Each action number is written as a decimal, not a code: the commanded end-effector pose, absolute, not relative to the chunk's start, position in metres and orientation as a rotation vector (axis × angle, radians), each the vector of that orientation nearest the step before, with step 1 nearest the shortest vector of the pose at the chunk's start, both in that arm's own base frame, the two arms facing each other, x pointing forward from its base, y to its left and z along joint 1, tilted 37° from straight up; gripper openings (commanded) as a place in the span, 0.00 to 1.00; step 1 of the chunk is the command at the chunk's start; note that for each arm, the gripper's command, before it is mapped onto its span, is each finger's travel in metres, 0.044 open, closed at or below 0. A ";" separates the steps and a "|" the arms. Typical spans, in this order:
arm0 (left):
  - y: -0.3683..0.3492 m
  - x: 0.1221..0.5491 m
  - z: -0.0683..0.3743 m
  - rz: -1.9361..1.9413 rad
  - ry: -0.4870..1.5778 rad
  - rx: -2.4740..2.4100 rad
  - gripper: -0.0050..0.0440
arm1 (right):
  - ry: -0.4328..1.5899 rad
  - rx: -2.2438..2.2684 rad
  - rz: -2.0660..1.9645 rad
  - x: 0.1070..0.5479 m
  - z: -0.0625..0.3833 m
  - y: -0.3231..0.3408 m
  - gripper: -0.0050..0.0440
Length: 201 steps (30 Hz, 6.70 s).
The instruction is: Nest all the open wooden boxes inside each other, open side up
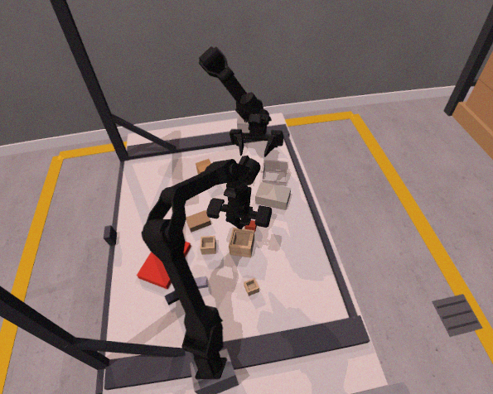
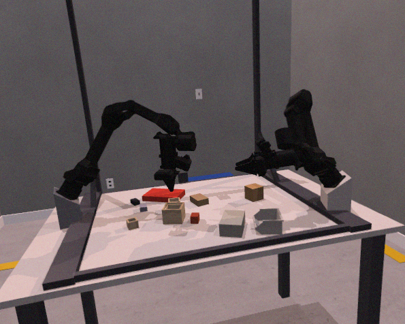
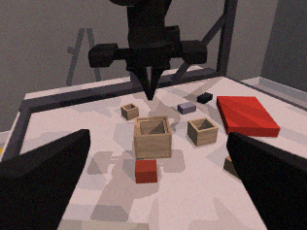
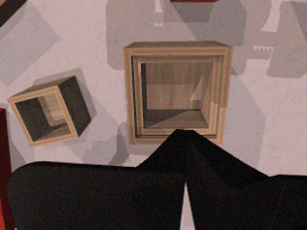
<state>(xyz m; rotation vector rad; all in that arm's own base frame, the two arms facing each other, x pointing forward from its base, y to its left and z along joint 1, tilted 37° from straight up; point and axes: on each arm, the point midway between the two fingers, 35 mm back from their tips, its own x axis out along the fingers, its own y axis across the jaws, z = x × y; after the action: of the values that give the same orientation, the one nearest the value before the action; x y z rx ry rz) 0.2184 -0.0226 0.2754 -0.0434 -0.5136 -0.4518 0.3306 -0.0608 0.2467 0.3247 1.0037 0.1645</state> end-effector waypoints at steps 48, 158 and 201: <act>0.036 0.293 0.256 -0.209 0.121 -0.114 0.92 | 0.968 0.165 0.237 0.333 0.249 0.006 0.00; 0.005 0.188 0.223 -0.215 0.860 -0.262 0.92 | 0.916 0.059 0.308 0.324 0.259 0.058 0.50; 0.008 0.196 0.220 -0.212 0.831 -0.267 0.92 | 0.942 0.053 0.299 0.327 0.259 -0.062 0.50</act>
<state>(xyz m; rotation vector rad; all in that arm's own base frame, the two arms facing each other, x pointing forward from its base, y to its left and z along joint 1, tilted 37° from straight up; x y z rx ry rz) 0.1909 0.0058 0.2191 -0.2664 0.8619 -0.2168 0.3285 -0.0604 0.2478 0.0673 0.9716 0.3043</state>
